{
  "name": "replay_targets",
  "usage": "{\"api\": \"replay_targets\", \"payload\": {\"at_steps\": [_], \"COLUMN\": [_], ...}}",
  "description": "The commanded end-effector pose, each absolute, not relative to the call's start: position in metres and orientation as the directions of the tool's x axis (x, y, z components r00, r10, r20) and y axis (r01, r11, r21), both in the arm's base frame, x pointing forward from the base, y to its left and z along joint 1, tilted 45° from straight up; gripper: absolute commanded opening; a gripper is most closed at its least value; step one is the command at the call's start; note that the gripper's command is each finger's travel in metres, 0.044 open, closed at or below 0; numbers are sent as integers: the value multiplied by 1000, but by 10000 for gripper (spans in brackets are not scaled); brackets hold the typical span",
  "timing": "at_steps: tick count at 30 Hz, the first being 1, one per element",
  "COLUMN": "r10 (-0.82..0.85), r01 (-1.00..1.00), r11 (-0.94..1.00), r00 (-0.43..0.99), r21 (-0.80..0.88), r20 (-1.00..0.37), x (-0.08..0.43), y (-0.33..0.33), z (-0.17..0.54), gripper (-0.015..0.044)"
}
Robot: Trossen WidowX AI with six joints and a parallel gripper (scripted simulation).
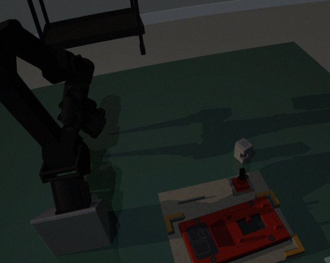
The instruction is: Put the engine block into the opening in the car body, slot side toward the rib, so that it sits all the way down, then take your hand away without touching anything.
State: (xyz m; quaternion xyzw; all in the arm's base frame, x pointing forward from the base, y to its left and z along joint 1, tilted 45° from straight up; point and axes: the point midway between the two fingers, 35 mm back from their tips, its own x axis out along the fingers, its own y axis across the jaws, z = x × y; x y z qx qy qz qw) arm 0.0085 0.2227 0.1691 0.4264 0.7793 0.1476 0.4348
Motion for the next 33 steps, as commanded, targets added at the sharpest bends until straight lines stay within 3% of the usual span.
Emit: {"api": "replay_targets", "payload": {"at_steps": [1,13,24,33], "r10": [782,736,712,682], "r01": [441,102,-229,-268], "r11": [612,676,695,721], "r00": [-214,-64,88,114], "r21": [657,730,681,639], "r20": [-585,-674,-697,-722], "x": [7,4,11,19], "y": [219,198,171,175], "z": [176,193,215,218], "gripper": [440,440,440,440]}}
